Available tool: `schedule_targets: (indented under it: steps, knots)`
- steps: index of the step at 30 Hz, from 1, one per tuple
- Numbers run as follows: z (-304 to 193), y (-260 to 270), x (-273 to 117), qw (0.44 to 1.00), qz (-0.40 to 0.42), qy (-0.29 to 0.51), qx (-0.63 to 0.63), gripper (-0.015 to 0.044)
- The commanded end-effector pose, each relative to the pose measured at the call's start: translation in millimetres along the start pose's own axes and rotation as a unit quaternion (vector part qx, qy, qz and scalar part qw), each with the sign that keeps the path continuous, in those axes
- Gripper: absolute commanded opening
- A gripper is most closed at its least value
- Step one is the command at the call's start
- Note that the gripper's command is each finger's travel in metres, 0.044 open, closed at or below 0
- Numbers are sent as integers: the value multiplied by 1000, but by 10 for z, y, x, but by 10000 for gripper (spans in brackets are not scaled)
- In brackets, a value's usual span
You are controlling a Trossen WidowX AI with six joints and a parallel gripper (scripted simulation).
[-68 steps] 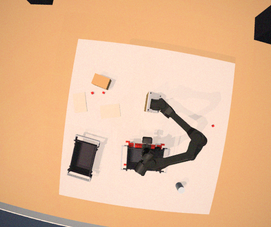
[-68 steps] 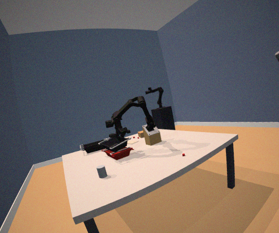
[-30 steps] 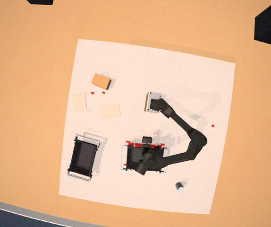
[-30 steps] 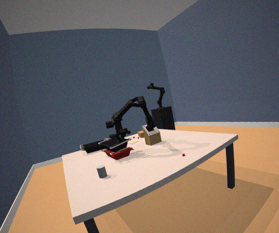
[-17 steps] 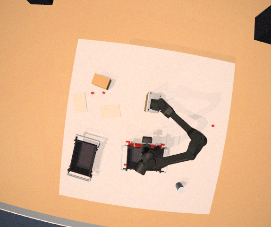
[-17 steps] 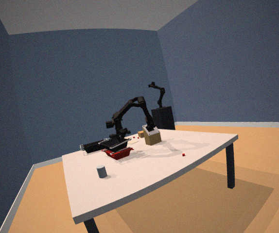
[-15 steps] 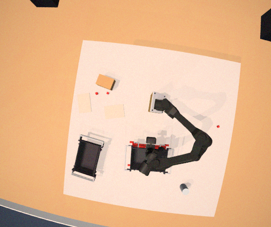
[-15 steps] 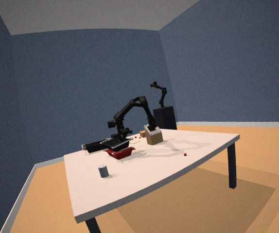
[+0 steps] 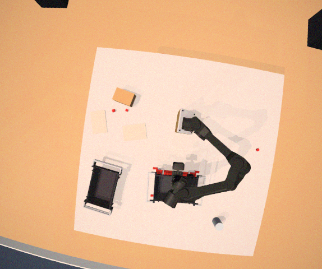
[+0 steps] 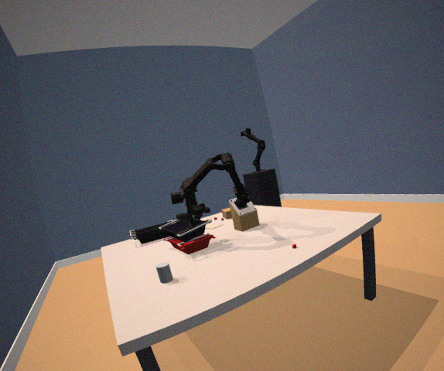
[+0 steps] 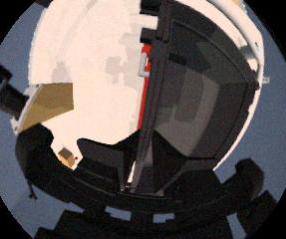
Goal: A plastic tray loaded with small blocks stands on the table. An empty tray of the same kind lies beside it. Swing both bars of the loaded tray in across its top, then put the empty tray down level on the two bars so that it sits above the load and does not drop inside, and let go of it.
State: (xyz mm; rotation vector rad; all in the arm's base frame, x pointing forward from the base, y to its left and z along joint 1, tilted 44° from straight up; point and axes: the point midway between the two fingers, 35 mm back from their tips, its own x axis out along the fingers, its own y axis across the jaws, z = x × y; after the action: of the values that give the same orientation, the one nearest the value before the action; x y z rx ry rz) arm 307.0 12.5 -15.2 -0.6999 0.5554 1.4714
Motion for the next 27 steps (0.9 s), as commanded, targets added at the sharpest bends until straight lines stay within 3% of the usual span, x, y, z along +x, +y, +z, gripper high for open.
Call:
schedule_targets:
  steps: [1,27]
  knots:
    - [17,53,50,1000,13,0,4,0]
    - [15,74,125,1000,13,0,4,0]
